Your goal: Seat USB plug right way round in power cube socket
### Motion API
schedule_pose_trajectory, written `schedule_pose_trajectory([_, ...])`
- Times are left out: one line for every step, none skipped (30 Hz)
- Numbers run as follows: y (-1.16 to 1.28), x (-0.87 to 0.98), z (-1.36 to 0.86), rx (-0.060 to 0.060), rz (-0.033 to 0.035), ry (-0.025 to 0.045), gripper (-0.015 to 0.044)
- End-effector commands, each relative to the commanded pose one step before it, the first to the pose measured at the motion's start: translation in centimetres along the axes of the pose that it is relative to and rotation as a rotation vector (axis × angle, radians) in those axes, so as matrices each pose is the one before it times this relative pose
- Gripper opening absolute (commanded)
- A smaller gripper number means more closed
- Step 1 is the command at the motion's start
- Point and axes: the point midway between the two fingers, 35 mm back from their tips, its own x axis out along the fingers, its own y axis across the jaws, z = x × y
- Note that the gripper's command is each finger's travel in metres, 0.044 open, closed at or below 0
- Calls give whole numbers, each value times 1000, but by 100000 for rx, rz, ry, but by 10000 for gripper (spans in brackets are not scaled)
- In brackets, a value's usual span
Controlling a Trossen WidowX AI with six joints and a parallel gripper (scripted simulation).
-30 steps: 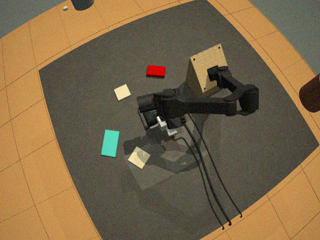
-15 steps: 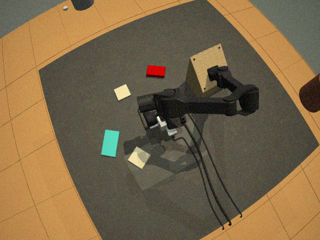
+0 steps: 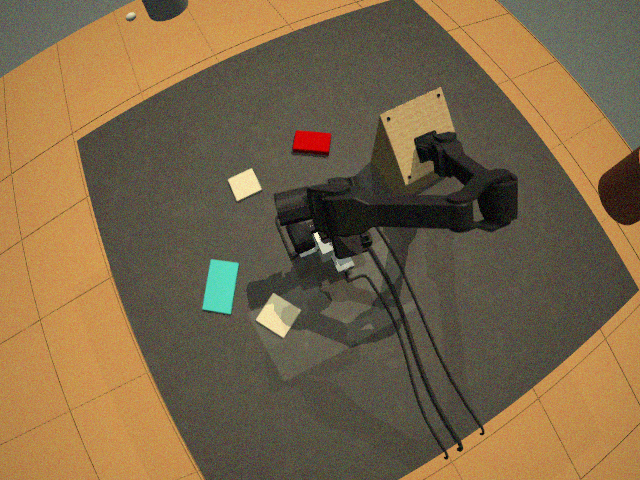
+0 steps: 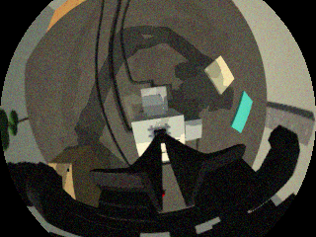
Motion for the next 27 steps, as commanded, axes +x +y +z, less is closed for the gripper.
schedule_pose_trajectory([-1, 195, 41, -63, 333, -82, 0])
schedule_pose_trajectory([0, 0, 0, 0, 0, 0, 0])
schedule_pose_trajectory([0, 0, 0, 0, 0, 0, 0])
schedule_pose_trajectory([0, 0, 0, 0, 0, 0, 0])
schedule_pose_trajectory([1, -191, -39, 42, -331, 85, 26])
schedule_pose_trajectory([0, 0, 0, 0, 0, 0, 53])
schedule_pose_trajectory([0, 0, 0, 0, 0, 0, 79])
schedule_pose_trajectory([0, 0, 0, 0, 0, 0, 95])
schedule_pose_trajectory([0, 0, 0, 0, 0, 0, 95])
schedule_pose_trajectory([0, 0, 0, 0, 0, 0, 95])
schedule_pose_trajectory([0, 0, 0, 0, 0, 0, 95])
schedule_pose_trajectory([0, 0, 0, 0, 0, 0, 95])
schedule_pose_trajectory([0, 0, 0, 0, 0, 0, 95])
schedule_pose_trajectory([0, 0, 0, 0, 0, 0, 95])
schedule_pose_trajectory([0, 0, 0, 0, 0, 0, 95])
schedule_pose_trajectory([0, 0, 0, 0, 0, 0, 95])
schedule_pose_trajectory([0, 0, 0, 0, 0, 0, 95])
schedule_pose_trajectory([0, 0, 0, 0, 0, 0, 95])
schedule_pose_trajectory([0, 0, 0, 0, 0, 0, 95])
schedule_pose_trajectory([0, 0, 0, 0, 0, 0, 95])
schedule_pose_trajectory([0, 0, 0, 0, 0, 0, 95])
schedule_pose_trajectory([0, 0, 0, 0, 0, 0, 95])
schedule_pose_trajectory([0, 0, 0, 0, 0, 0, 95])
schedule_pose_trajectory([0, 0, 0, 0, 0, 0, 95])
schedule_pose_trajectory([0, 0, 0, 0, 0, 0, 95])
schedule_pose_trajectory([-12, 14, 7, -109, -27, 12, 95])
schedule_pose_trajectory([0, -99, 7, 1, 0, 5, 95])
